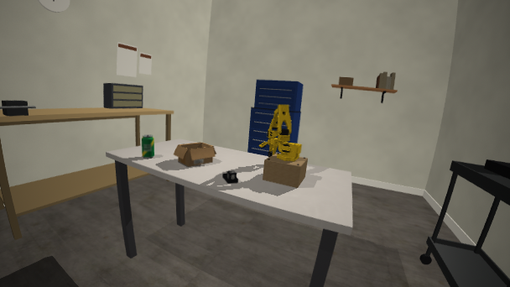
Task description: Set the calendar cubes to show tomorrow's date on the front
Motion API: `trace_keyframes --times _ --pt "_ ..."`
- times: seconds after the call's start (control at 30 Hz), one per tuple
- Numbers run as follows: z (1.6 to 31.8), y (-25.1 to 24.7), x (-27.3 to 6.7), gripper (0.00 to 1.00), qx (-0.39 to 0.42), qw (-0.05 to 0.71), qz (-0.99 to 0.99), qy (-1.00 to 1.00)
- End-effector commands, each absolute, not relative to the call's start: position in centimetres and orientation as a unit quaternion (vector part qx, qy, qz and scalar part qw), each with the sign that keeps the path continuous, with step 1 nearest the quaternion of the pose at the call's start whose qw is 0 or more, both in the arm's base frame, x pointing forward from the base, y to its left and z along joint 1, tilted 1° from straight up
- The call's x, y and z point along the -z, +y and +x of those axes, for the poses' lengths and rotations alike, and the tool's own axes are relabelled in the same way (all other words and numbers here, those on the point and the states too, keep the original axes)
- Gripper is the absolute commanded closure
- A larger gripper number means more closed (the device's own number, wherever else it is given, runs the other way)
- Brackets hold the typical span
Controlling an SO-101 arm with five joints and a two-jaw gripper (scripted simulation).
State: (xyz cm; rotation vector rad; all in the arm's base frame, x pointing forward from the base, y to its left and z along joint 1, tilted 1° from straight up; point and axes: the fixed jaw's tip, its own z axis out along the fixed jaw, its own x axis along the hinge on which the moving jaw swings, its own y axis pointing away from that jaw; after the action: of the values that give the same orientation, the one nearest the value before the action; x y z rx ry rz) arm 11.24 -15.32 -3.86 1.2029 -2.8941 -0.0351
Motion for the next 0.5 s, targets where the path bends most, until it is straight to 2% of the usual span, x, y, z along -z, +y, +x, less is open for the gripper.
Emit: trace_keyframes --times 0.0,0.47 --pt "11.16 -15.54 3.64 1.00 0.003 0.001 0.380 -0.925" --pt "11.26 -15.74 3.34 1.00 -0.012 -0.003 0.385 -0.923"
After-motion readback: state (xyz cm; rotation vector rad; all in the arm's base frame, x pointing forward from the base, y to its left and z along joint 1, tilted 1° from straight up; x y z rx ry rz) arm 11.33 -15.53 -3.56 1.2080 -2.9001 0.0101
